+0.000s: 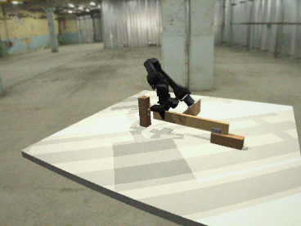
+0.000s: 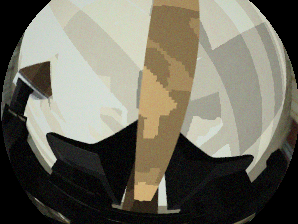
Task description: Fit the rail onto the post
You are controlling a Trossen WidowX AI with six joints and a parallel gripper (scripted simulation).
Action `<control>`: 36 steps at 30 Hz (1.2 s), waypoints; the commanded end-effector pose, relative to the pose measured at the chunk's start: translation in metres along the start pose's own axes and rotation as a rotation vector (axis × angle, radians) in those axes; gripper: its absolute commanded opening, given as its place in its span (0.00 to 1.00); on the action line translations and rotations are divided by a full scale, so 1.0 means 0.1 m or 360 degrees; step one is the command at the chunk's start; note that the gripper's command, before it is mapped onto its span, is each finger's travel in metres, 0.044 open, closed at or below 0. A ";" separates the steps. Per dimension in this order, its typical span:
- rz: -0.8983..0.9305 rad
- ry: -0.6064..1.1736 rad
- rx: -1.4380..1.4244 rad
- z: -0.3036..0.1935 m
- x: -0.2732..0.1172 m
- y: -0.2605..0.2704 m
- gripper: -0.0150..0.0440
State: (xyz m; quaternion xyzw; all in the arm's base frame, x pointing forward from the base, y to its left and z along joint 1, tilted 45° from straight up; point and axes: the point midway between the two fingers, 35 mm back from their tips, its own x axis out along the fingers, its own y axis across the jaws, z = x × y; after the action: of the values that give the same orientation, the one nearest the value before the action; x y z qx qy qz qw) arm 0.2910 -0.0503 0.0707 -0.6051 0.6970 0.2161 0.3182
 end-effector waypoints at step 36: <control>-0.0002 -0.0005 -0.0004 -0.12 0.00 0.00 0.25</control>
State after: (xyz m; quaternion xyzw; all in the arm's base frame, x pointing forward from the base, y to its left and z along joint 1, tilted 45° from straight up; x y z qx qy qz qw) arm 0.2887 -0.0583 0.0780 -0.6042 0.6971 0.2176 0.3189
